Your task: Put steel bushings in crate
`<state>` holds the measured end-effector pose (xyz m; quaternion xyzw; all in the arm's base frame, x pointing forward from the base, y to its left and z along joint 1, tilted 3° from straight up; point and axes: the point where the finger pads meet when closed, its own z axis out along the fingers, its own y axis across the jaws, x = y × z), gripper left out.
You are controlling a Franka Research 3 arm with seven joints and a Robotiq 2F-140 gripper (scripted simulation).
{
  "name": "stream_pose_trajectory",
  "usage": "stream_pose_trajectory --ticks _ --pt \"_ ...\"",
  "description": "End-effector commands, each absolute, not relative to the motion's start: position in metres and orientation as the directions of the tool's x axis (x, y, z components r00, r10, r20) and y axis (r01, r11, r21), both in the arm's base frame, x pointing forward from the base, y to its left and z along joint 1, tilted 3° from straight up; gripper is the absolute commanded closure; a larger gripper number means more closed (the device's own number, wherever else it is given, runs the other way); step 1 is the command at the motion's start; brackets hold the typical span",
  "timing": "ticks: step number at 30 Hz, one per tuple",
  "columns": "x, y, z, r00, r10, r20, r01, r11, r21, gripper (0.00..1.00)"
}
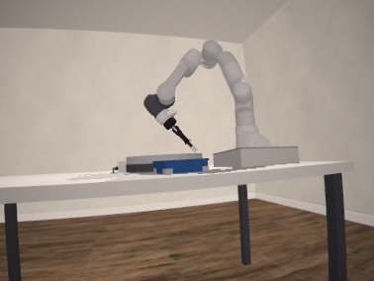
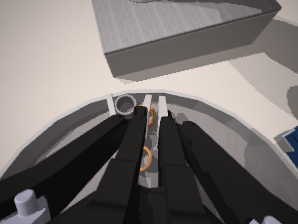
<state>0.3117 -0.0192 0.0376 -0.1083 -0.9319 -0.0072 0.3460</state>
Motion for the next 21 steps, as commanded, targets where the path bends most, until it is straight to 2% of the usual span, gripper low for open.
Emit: stream_pose_trajectory --ticks 1,21 --pt "0.311 -0.0197 0.0365 -0.737 0.2 0.646 0.207 0.976 -0.066 0.94" --pt "0.3115 -0.0197 0.0349 -0.737 0.2 0.646 0.207 0.976 -0.066 0.94"
